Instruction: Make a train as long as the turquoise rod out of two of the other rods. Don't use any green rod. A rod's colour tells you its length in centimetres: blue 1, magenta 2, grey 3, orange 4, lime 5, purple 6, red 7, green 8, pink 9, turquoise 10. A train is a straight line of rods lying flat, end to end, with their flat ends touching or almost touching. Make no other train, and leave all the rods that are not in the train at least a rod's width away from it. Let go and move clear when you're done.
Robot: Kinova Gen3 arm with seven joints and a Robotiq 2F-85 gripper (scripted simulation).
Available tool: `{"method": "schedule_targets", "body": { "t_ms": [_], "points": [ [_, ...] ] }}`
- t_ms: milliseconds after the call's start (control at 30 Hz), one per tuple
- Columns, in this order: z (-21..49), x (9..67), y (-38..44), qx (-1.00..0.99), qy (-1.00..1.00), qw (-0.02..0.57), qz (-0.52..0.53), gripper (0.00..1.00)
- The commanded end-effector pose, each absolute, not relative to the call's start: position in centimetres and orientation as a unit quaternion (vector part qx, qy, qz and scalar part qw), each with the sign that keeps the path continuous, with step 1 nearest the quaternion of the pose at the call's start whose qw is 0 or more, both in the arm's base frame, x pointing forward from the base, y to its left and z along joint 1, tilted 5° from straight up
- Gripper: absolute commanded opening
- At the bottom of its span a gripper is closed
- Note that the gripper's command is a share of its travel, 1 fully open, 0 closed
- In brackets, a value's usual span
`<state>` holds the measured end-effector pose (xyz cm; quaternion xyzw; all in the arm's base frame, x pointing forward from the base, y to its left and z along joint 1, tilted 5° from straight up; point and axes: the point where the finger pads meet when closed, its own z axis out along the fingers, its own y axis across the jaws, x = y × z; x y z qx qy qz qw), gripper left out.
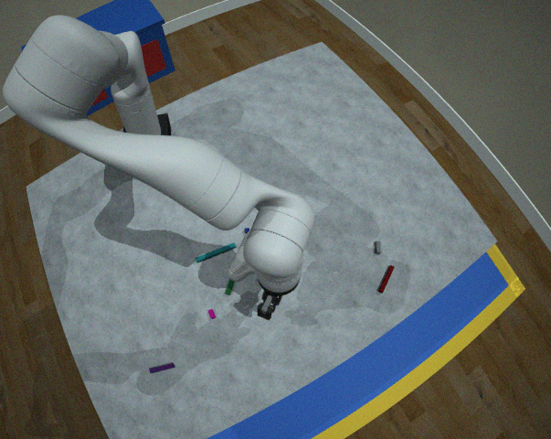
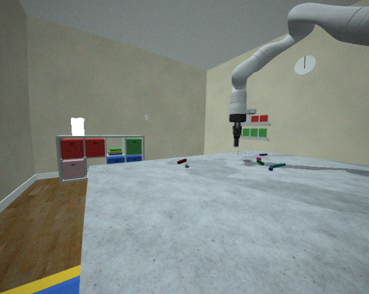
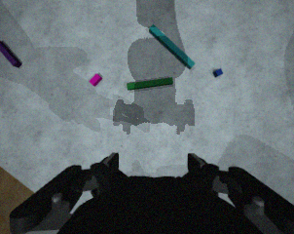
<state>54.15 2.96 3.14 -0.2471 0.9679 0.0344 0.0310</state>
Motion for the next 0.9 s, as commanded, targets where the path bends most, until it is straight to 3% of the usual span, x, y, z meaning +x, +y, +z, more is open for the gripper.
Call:
{"method": "schedule_targets", "body": {
  "t_ms": [0, 867],
  "points": [
    [3.14, 54.16, 2.52, -0.259, 0.965, 0.032, 0.035, 1.0],
    [3.08, 54.07, 1.84, -0.323, 0.945, 0.034, 0.032, 1.0]
  ]
}}
